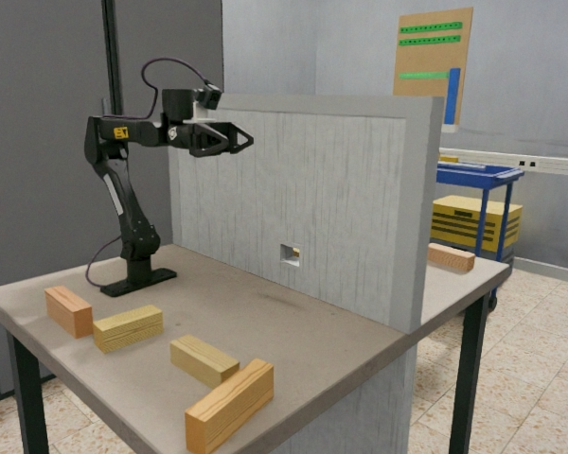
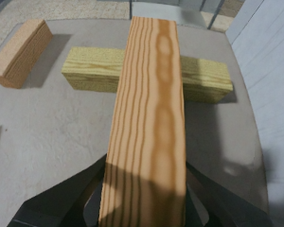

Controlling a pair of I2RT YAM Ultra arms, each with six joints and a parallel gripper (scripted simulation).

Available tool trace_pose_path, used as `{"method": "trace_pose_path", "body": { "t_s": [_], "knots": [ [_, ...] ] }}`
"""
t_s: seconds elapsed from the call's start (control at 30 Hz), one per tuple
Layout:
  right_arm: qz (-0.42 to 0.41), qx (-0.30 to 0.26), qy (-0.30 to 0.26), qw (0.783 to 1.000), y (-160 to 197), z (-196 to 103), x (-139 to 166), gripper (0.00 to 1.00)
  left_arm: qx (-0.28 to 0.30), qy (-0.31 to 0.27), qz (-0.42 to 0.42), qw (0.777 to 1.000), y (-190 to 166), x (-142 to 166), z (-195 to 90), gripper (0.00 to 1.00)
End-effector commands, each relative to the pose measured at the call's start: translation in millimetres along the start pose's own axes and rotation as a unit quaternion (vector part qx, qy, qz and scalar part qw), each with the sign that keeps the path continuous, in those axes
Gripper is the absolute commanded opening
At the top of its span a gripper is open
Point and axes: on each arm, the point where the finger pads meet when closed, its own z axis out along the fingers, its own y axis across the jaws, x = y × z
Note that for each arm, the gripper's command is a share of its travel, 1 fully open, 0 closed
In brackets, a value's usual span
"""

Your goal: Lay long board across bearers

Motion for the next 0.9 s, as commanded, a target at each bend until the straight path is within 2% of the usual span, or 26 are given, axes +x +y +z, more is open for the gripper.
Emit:
{"method": "trace_pose_path", "body": {
  "t_s": [0.0, 0.07, 0.13, 0.2, 0.23, 0.3, 0.37, 0.43, 0.5, 0.53, 0.6, 0.63, 0.67, 0.8, 0.87],
  "knots": [
    [0.005, 0.005, -0.034, 0.999, -3, -4, -28, 0.72, 0.012, -0.084, -0.02, 0.996, -5, -54, -14, 0.0],
    [0.005, 0.005, -0.034, 0.999, -3, -4, -28, 0.72, 0.015, -0.096, -0.021, 0.995, -7, -62, -17, 0.0],
    [0.005, 0.005, -0.034, 0.999, -3, -4, -28, 0.72, 0.009, -0.07, -0.016, 0.997, -7, -45, -1, 0.0],
    [0.005, 0.005, -0.034, 0.999, -3, -4, -28, 0.72, 0.006, -0.051, -0.012, 0.999, -2, -18, -2, 0.0],
    [0.005, 0.005, -0.034, 0.999, -3, -4, -28, 0.72, 0.011, -0.073, -0.017, 0.997, -5, -38, -8, 0.0],
    [0.005, 0.005, -0.034, 0.999, -3, -4, -28, 0.72, 0.014, -0.088, -0.02, 0.996, -7, -54, -13, 0.0],
    [0.005, 0.005, -0.034, 0.999, -3, -4, -28, 0.72, 0.014, -0.088, -0.02, 0.996, -7, -54, -13, 0.0],
    [0.005, 0.005, -0.034, 0.999, -3, -4, -28, 0.72, 0.01, -0.067, -0.014, 0.998, -8, -40, 2, 0.0],
    [0.005, 0.005, -0.034, 0.999, -3, -4, -28, 0.72, 0.013, -0.08, -0.017, 0.997, -9, -48, -5, 0.0],
    [0.005, 0.005, -0.034, 0.999, -3, -4, -28, 0.72, 0.012, -0.076, -0.015, 0.997, -8, -43, -4, 0.0],
    [0.005, 0.005, -0.034, 0.999, -3, -4, -28, 0.72, 0.006, -0.045, -0.009, 0.999, -3, -10, 3, 0.0],
    [0.005, 0.005, -0.034, 0.999, -3, -4, -28, 0.72, 0.01, -0.063, -0.013, 0.998, -6, -26, -1, 0.0],
    [0.005, 0.005, -0.034, 0.999, -3, -4, -28, 0.72, 0.015, -0.093, -0.013, 0.996, -8, -52, -11, 0.72],
    [0.005, 0.005, -0.034, 0.999, -3, -4, -28, 0.72, 0.011, -0.077, -0.01, 0.997, -9, -44, 1, 0.72],
    [0.005, 0.005, -0.034, 0.999, -3, -4, -28, 0.72, 0.013, -0.082, -0.011, 0.996, -9, -48, -2, 0.72]
  ]
}}
